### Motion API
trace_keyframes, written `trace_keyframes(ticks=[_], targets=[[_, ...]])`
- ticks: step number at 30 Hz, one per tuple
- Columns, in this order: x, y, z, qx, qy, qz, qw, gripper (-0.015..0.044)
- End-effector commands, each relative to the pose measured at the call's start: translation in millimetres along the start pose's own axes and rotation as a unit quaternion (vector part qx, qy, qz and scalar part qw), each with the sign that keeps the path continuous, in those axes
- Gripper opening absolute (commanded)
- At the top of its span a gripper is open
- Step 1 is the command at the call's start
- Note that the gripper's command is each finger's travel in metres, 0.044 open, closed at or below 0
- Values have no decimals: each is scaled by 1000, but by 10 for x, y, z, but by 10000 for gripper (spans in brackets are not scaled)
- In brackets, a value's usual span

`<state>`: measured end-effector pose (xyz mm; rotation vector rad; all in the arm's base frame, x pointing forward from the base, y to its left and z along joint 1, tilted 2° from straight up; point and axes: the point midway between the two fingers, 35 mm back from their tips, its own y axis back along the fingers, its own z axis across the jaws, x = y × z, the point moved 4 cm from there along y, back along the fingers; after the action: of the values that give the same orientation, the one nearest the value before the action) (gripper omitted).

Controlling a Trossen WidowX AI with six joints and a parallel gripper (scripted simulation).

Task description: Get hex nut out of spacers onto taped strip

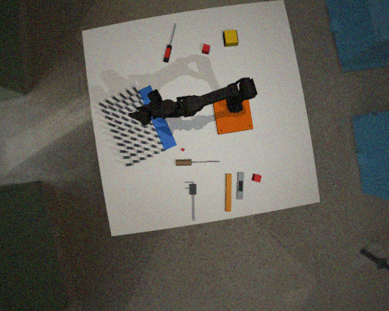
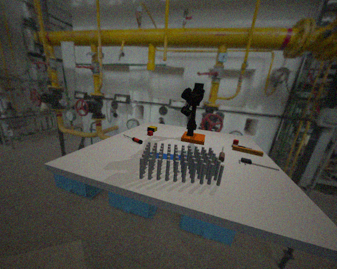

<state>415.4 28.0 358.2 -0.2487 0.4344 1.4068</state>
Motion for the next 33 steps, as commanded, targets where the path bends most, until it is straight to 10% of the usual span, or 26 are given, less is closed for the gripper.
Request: trace_keyframes(ticks=[1, 15, 33], targets=[[80, -107, -685, -1, 153, 63, 986, 440], [233, 274, -2118, -74, 434, 186, 879, 440], [239, 295, -2152, -77, 440, 188, 875, 440]])
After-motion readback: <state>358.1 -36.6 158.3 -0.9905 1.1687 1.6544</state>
